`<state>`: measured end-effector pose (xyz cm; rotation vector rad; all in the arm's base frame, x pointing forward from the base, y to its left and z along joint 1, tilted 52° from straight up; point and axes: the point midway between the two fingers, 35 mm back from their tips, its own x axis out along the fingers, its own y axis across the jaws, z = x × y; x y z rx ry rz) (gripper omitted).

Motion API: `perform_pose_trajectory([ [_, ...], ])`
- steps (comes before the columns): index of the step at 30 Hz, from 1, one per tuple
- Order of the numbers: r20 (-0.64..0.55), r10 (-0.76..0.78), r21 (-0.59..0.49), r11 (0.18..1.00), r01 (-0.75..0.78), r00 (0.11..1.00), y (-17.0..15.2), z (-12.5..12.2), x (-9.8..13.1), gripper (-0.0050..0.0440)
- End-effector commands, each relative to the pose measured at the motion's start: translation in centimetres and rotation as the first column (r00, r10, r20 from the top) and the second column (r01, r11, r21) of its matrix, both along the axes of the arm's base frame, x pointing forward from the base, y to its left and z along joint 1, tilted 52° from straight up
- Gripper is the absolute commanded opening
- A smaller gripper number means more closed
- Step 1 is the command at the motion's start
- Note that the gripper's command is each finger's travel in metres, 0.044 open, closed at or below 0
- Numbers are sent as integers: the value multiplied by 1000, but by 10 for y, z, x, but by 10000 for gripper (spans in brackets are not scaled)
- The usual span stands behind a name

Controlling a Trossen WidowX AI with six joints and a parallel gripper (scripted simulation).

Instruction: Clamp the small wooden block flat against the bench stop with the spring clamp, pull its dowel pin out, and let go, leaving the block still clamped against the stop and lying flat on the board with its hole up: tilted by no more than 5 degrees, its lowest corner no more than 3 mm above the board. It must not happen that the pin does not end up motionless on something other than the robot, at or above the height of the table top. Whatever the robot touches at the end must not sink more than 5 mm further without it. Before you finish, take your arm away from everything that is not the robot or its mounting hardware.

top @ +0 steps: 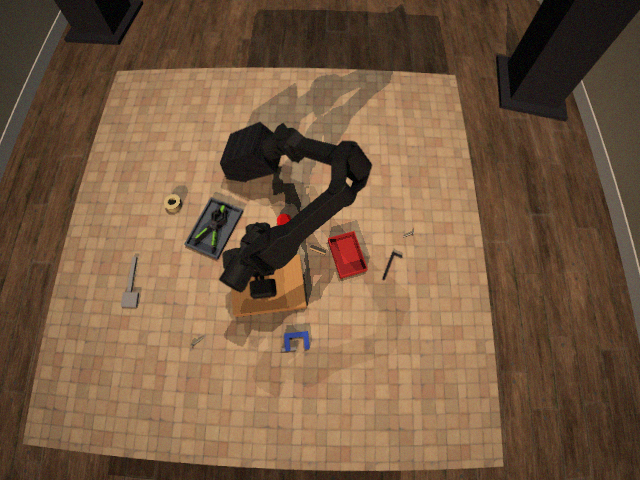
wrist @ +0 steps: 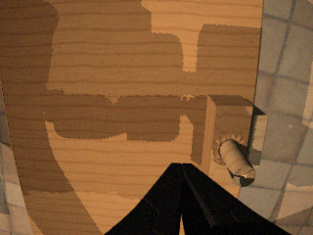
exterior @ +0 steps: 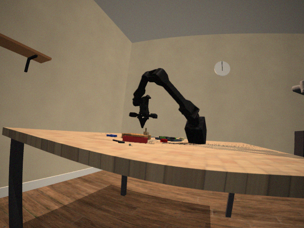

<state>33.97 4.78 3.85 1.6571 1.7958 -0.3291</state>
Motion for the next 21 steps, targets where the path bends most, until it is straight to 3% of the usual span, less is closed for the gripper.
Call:
perform_pose_trajectory([
  [1,9,-1,-5,1000,1,1000,-7,7,1,0],
  [7,7,-1,-2,1000,1,1000,-18,17,-1,0],
  [21,1,-2,2,1000,2,1000,-15,14,-1,0],
])
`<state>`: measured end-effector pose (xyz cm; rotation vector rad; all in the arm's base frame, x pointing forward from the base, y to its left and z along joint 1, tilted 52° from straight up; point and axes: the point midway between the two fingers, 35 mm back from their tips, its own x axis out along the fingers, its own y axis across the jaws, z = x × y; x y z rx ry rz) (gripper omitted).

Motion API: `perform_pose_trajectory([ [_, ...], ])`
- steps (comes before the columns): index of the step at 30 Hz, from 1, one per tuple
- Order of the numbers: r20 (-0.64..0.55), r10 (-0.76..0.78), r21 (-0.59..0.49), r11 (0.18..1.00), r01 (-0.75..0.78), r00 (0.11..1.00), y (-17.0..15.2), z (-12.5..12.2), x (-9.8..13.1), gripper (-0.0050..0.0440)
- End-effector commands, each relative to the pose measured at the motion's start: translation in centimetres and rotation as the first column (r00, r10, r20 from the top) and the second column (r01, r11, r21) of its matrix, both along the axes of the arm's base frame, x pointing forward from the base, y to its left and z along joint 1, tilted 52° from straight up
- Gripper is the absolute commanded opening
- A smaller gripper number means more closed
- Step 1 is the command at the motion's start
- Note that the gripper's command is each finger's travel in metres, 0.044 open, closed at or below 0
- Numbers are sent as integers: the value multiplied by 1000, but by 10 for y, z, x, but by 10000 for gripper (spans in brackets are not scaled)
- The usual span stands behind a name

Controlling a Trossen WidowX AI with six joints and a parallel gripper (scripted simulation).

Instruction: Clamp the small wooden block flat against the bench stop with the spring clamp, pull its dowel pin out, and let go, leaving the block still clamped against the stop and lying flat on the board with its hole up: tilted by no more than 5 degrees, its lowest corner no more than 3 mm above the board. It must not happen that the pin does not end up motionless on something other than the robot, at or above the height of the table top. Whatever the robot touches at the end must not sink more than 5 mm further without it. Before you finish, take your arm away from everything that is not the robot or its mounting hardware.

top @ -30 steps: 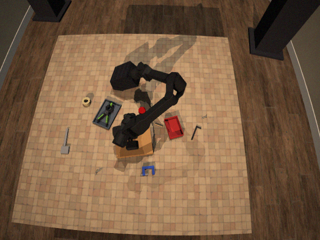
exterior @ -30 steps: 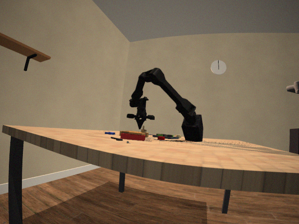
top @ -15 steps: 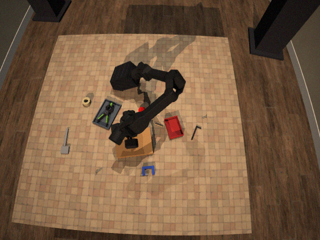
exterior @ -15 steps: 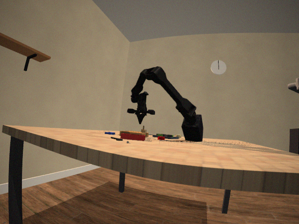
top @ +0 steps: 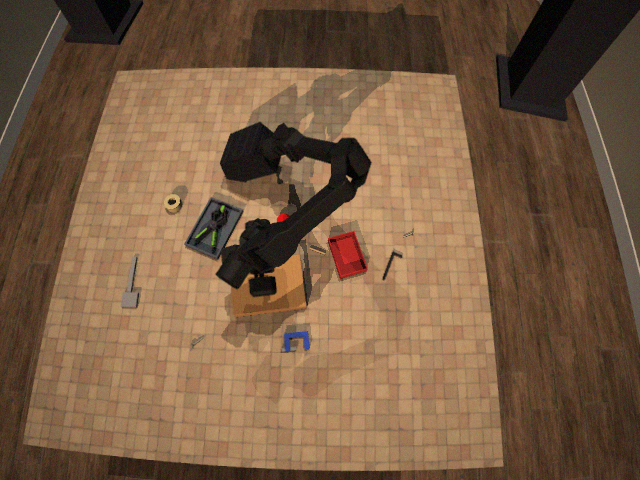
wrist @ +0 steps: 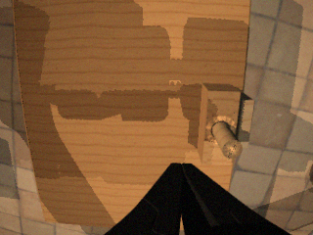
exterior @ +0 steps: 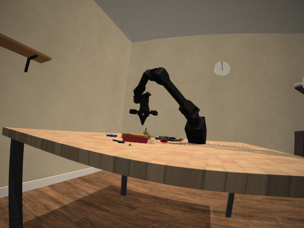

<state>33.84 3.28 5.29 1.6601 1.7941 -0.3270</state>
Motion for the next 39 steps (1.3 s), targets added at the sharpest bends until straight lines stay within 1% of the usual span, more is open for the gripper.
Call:
perform_pose_trajectory([
  [1,0,0,0,1000,0,1000,0,0,0,10],
  [12,71,51,-17,999,-50,996,-17,-12,-1,120],
  [14,71,51,-17,999,-50,996,-17,-12,-1,120],
  [29,179,138,-47,990,-131,974,-44,-31,-6,270],
  [31,179,138,-47,990,-131,974,-44,-31,-6,270],
  [39,234,185,-64,983,-175,955,-58,-41,-9,350],
])
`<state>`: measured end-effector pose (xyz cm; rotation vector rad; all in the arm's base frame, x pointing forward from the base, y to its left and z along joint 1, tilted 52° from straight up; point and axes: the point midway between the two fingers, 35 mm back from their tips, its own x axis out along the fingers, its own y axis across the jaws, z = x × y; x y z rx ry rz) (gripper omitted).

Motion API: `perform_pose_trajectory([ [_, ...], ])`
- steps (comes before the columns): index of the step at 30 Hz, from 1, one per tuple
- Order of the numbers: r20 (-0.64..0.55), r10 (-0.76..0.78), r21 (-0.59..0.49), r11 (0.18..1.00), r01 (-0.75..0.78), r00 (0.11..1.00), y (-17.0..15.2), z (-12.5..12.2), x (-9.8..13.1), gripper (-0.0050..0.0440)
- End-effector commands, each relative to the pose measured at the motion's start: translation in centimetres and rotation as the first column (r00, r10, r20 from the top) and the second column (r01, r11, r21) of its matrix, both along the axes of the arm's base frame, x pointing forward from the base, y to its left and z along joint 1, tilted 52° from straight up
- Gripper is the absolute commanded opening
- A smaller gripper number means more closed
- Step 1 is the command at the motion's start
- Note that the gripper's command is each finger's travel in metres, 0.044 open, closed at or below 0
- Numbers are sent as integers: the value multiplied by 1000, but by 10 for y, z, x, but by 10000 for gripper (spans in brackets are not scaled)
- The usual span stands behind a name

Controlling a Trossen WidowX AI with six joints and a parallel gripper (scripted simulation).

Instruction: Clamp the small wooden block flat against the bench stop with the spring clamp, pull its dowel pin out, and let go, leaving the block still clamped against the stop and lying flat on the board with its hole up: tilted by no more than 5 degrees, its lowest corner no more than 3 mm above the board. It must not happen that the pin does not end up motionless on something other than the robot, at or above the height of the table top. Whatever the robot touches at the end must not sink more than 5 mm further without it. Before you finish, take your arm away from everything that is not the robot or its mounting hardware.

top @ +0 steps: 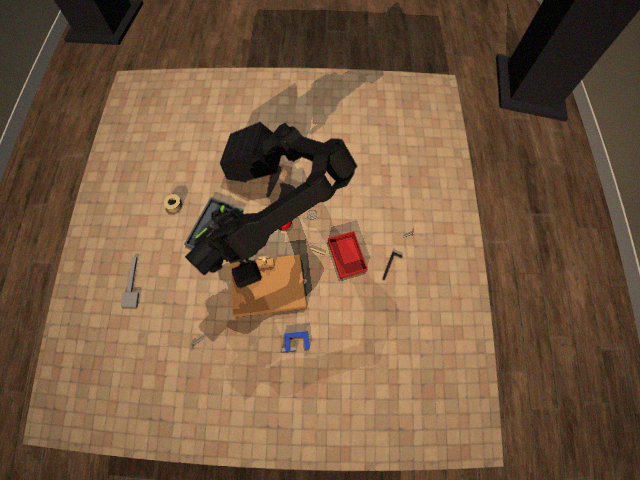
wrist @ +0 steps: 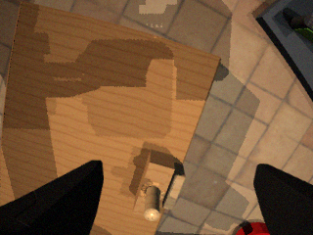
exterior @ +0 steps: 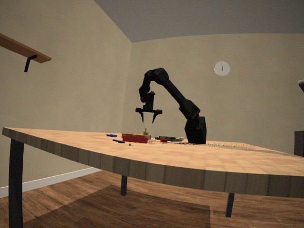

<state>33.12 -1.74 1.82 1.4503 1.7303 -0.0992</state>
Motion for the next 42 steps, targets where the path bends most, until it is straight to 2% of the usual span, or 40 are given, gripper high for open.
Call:
perform_pose_trajectory([
  [1,26,25,-6,1000,-24,999,-9,-7,-3,360],
  [7,69,61,-13,998,-60,996,-19,-15,-6,420],
  [9,69,61,-13,998,-60,996,-19,-15,-6,420],
  [11,83,73,-15,997,-72,994,-22,-17,-7,440],
  [42,277,243,-57,970,-237,929,-65,-50,-30,440],
])
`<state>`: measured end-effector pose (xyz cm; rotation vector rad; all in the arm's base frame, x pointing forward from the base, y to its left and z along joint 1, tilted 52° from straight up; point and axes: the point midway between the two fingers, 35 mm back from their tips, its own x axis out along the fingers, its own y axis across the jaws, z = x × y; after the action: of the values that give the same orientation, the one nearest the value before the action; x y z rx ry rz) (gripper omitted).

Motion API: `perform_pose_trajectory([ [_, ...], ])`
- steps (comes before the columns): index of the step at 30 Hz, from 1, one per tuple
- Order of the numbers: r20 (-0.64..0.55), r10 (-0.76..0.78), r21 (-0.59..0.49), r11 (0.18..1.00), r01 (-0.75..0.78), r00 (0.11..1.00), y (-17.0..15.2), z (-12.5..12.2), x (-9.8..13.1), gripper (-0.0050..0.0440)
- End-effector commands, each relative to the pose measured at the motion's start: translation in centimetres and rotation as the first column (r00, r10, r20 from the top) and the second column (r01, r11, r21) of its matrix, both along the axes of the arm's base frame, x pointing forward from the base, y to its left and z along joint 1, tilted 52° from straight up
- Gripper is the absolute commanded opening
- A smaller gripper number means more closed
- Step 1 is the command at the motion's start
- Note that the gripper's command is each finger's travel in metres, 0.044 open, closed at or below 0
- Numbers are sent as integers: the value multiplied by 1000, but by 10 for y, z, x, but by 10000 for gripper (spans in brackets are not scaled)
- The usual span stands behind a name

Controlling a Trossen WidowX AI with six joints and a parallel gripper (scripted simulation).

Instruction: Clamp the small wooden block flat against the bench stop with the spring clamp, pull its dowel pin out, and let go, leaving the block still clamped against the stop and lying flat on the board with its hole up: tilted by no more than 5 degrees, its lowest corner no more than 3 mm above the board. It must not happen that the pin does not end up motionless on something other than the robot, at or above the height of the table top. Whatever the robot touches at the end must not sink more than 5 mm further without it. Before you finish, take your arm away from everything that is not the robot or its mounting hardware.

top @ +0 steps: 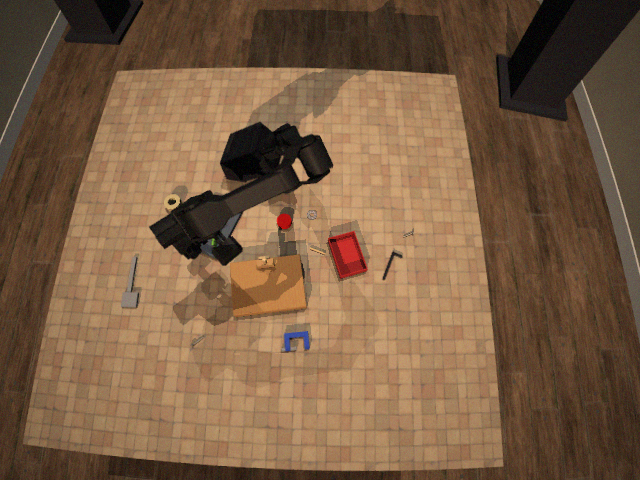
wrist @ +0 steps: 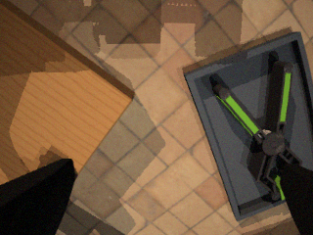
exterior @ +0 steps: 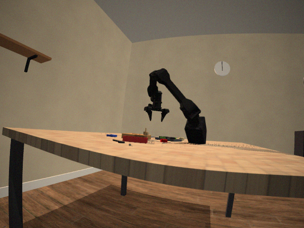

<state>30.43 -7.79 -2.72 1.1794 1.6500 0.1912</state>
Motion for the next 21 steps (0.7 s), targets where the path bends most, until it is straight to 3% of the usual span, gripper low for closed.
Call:
perform_pose_trajectory([
  [1,15,17,0,1000,-17,1000,-5,-5,-3,440],
  [21,148,131,-5,991,-131,980,-29,-25,-23,440],
])
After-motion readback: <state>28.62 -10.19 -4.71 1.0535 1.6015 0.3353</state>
